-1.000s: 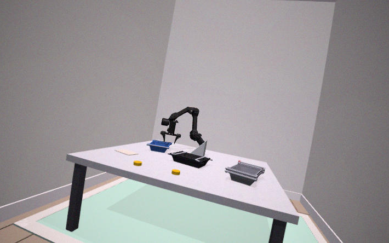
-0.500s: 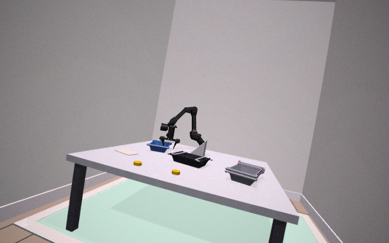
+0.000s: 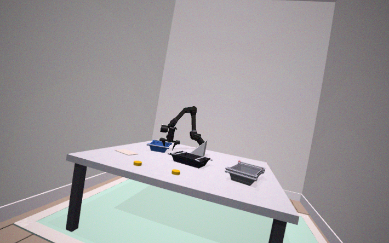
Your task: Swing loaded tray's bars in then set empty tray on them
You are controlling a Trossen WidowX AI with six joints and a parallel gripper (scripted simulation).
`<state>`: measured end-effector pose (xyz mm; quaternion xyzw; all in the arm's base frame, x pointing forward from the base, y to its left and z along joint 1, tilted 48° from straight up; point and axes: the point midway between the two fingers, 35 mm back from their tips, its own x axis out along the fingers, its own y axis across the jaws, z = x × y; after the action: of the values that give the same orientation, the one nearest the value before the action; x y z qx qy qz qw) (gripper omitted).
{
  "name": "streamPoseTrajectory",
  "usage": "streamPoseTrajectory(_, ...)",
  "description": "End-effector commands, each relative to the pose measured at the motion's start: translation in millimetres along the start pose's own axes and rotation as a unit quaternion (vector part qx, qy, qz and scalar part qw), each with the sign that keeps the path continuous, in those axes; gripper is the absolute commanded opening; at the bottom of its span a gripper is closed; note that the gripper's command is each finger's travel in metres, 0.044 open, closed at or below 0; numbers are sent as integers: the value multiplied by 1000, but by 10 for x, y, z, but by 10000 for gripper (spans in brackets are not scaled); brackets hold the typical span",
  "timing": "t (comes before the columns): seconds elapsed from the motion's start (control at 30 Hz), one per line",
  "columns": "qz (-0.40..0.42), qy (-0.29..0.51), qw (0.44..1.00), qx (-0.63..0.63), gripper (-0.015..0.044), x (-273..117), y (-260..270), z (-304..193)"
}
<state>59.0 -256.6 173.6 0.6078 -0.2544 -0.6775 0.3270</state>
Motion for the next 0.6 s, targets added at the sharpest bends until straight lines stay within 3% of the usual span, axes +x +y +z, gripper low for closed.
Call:
streamPoseTrajectory(0.0, 0, 3, 1000, -2, 293, 3, -1, -9)
streamPoseTrajectory(0.13, 0, 3, 1000, -2, 235, 3, -1, -9)
streamPoseTrajectory(0.57, 0, 3, 1000, -2, 148, 3, -1, -9)
